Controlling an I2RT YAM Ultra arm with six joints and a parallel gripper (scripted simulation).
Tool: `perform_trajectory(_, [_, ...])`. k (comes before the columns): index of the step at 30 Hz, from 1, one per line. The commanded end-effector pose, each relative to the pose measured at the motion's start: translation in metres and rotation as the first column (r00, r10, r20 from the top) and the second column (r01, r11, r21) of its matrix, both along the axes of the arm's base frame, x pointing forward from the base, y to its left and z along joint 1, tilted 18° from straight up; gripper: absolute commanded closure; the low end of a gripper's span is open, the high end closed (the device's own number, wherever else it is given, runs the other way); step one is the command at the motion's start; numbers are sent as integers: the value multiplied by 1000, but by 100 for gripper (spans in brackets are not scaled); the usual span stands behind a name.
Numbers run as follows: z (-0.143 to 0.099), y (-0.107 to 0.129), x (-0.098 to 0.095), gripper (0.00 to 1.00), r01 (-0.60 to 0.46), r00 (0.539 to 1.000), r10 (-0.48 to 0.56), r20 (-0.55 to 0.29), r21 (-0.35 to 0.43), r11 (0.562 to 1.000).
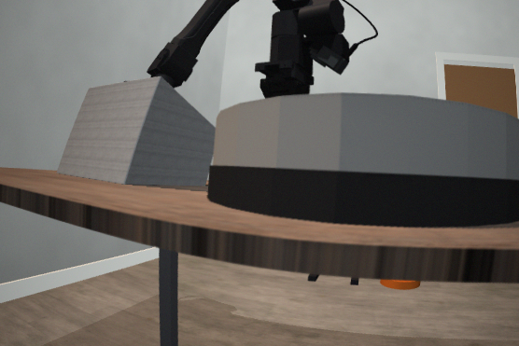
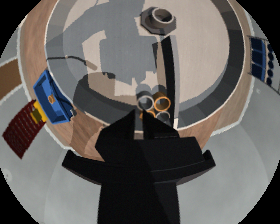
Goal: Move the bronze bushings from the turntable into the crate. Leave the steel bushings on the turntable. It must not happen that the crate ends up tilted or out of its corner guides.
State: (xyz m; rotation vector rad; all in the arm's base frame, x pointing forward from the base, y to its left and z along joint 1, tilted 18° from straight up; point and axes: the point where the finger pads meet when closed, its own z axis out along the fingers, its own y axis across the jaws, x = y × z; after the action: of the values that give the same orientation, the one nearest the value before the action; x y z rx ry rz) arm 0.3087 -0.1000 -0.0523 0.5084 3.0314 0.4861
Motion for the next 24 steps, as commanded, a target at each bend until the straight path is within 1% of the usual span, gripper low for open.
perform_trajectory(1, [-3,-1,0,87,9,1000,-9,-6,5,1000])
perform_trajectory(15, [-4,0,0,87,9,1000,-9,-5,5,1000])
perform_trajectory(17, [-6,1,0,87,9,1000,-9,-4,5,1000])
perform_trajectory(19, [-9,5,-5,87,5,1000,-5,-17,12,1000])
perform_trajectory(24, [-16,9,-4,87,2,1000,-2,-17,13,1000])
